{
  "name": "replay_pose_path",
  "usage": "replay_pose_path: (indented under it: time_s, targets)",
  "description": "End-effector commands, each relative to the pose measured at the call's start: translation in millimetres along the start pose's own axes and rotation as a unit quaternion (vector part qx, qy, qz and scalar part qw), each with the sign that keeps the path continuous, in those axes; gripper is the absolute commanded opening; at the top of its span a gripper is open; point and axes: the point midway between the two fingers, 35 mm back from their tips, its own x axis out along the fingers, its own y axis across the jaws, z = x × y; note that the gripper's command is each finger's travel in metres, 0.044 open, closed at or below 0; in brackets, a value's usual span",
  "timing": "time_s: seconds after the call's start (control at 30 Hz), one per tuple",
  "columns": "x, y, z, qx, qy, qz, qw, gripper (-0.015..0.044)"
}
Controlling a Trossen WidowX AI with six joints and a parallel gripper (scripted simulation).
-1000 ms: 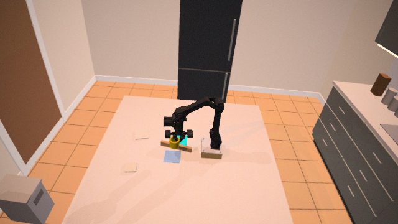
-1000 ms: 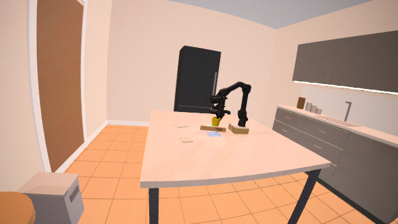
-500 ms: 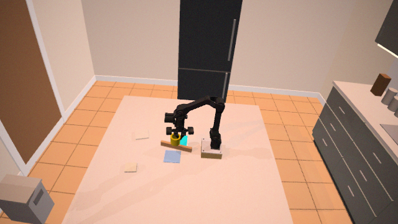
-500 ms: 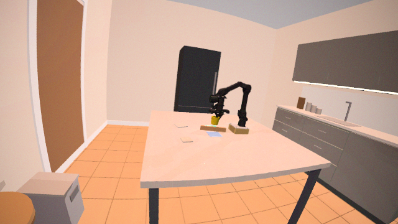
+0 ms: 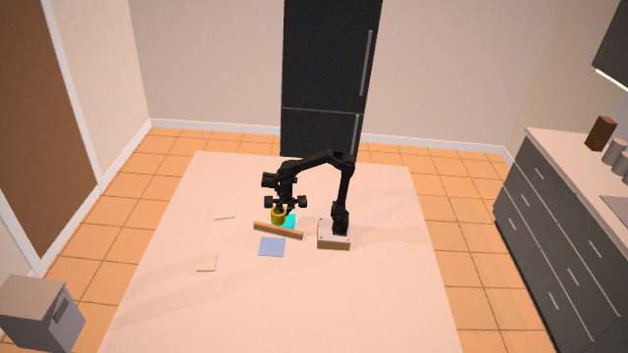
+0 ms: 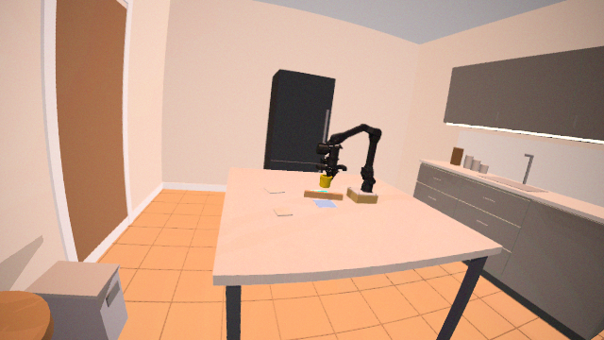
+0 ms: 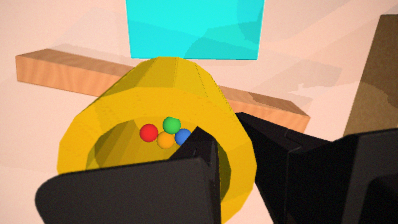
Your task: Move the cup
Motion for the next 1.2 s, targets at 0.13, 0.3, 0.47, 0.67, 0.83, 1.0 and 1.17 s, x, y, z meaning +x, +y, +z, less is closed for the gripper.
replay_pose_path:
  time_s: [0.13, 0.3, 0.47, 0.67, 0.83, 1.0, 1.17]
  targets:
    - [0.5, -7.2, 16.2, -0.002, -0.003, -0.003, 1.000, 0.0000]
    - [0.2, -10.4, 25.3, -0.002, -0.003, -0.004, 1.000, 0.0000]
    - [0.1, -13.8, 34.4, -0.002, -0.004, -0.004, 1.000, 0.0000]
    - [0.0, -18.2, 45.1, -0.002, -0.004, -0.004, 1.000, 0.0000]
    - [-0.1, -22.1, 53.9, -0.002, -0.005, -0.004, 1.000, 0.0000]
    - [-0.1, -26.3, 62.4, -0.002, -0.005, -0.004, 1.000, 0.0000]
    - [0.6, -28.7, 67.1, -0.002, -0.005, -0.005, 1.000, 0.0000]
